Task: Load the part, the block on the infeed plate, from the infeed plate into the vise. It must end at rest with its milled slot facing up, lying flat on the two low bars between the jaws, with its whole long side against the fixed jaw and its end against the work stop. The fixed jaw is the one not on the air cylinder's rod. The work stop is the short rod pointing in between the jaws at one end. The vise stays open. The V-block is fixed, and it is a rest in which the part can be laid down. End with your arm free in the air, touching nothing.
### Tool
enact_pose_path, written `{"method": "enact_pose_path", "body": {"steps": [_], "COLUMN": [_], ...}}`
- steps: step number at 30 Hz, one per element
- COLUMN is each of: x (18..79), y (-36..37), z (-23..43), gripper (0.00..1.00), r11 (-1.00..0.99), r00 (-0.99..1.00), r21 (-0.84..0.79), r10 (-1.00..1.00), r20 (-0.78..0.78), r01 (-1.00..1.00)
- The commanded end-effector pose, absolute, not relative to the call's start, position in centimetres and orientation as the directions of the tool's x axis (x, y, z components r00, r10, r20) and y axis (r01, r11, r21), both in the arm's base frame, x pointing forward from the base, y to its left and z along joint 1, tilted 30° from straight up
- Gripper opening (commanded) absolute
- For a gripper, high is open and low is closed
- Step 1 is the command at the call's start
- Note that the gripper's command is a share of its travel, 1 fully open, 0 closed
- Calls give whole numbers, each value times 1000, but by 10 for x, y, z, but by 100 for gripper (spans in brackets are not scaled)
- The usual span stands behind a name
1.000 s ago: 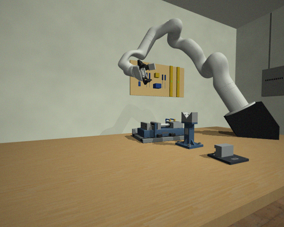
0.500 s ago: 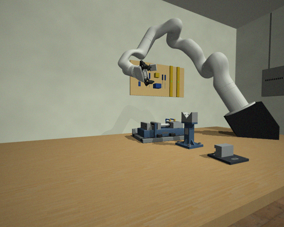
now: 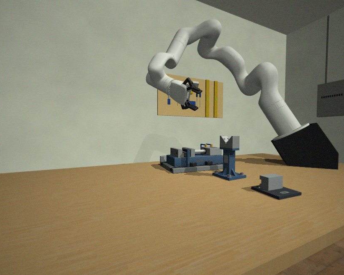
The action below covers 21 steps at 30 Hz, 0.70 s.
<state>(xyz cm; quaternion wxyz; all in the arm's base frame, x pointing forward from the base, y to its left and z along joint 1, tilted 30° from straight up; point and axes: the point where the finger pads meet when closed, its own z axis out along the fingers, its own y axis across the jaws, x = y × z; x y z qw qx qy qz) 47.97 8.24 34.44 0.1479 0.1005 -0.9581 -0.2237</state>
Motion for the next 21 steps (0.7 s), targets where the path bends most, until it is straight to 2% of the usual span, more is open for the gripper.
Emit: {"method": "enact_pose_path", "body": {"steps": [1, 9, 21], "x": [475, 472, 476], "y": [98, 115, 161], "z": [314, 285, 230], "gripper": [100, 100, 100], "r11": [909, 899, 732], "r00": [-899, -848, -688], "r21": [347, 232, -4], "r10": [-337, -430, -638], "r20": [280, 308, 347], "r01": [-232, -372, -681]}}
